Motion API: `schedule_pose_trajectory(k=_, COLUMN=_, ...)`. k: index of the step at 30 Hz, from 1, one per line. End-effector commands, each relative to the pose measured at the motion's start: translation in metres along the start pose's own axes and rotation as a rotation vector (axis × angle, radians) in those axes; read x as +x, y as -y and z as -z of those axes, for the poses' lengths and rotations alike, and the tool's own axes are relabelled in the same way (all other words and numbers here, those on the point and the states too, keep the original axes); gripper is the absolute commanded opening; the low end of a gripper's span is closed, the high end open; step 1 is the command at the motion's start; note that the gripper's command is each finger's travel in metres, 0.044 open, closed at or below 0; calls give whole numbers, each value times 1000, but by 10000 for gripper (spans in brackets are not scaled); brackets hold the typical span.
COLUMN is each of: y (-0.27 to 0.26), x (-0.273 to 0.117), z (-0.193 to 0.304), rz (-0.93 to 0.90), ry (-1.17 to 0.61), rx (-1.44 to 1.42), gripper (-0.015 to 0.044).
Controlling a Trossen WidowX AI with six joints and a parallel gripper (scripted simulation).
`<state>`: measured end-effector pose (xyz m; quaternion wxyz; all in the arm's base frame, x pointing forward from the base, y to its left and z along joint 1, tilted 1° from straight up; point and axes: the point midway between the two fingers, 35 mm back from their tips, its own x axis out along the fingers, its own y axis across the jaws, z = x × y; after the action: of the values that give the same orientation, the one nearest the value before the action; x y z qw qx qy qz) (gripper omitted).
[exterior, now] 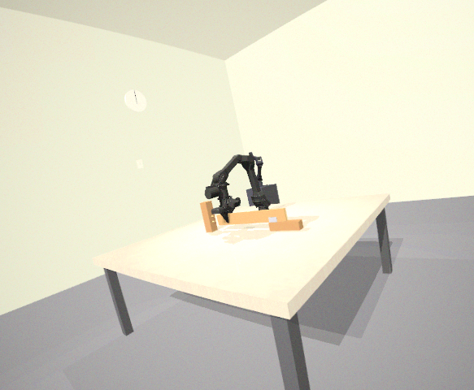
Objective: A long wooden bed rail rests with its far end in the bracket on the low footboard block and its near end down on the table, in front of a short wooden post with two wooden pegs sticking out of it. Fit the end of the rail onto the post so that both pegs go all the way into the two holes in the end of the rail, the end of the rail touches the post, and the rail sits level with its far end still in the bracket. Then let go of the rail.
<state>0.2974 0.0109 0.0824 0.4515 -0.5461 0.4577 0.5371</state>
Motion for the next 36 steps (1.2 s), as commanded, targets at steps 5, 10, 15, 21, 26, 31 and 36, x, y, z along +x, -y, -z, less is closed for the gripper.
schedule_pose_trajectory(k=5, y=2, x=-8, z=-1, rz=16, ry=7, rx=-1, gripper=0)
schedule_pose_trajectory(k=10, y=2, x=-11, z=-1, rz=16, ry=7, rx=-1, gripper=0)
schedule_pose_trajectory(k=15, y=2, x=-11, z=-1, rz=16, ry=7, rx=-1, gripper=0)
schedule_pose_trajectory(k=21, y=2, x=-8, z=-1, rz=16, ry=7, rx=-1, gripper=0)
schedule_pose_trajectory(k=26, y=1, x=-6, z=-1, rz=16, ry=7, rx=-1, gripper=0)
schedule_pose_trajectory(k=31, y=1, x=-6, z=-1, rz=16, ry=7, rx=-1, gripper=0)
schedule_pose_trajectory(k=36, y=1, x=-7, z=-1, rz=16, ry=7, rx=-1, gripper=0)
